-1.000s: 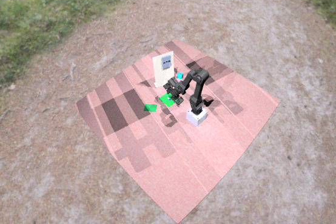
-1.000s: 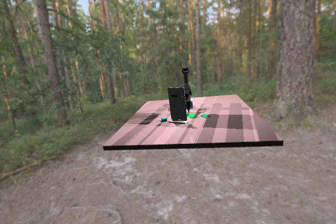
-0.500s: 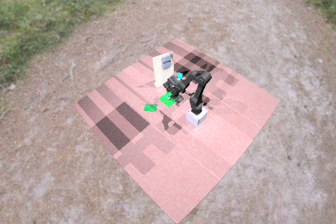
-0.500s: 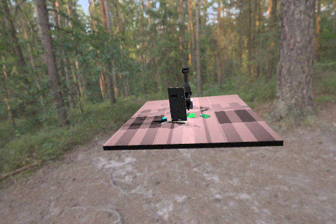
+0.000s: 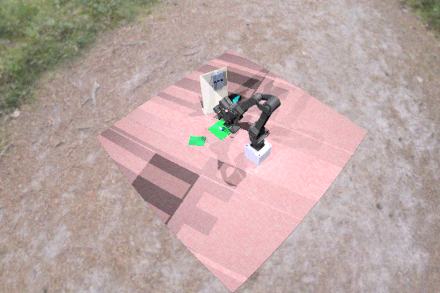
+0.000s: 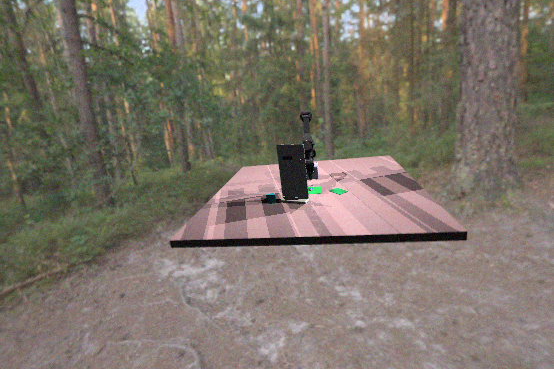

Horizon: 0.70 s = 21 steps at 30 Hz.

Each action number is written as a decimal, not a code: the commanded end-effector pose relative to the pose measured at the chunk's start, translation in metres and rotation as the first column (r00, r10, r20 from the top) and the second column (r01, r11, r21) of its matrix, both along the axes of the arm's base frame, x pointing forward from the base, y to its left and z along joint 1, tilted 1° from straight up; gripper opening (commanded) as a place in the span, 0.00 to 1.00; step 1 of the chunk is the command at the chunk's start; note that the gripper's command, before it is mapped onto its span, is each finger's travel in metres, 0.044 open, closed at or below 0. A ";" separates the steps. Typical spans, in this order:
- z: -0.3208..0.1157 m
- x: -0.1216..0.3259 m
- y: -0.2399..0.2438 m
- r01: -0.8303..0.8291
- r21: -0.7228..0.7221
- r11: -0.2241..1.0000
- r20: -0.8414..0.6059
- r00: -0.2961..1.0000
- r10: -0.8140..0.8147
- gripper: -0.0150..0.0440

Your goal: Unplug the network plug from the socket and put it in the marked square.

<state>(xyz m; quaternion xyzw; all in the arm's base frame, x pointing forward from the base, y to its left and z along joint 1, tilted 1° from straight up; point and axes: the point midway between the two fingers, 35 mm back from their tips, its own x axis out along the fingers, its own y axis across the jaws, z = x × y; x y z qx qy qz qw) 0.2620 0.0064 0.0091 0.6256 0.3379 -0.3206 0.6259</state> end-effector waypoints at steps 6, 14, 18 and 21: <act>0.011 0.001 0.000 -0.004 -0.001 1.000 0.004 1.000 0.004 0.52; 0.020 0.000 0.000 -0.004 -0.001 1.000 0.004 1.000 0.004 0.52; 0.024 -0.001 0.000 -0.003 -0.001 1.000 0.004 1.000 0.003 0.52; 0.028 -0.002 0.000 -0.003 -0.001 1.000 0.003 1.000 0.003 0.52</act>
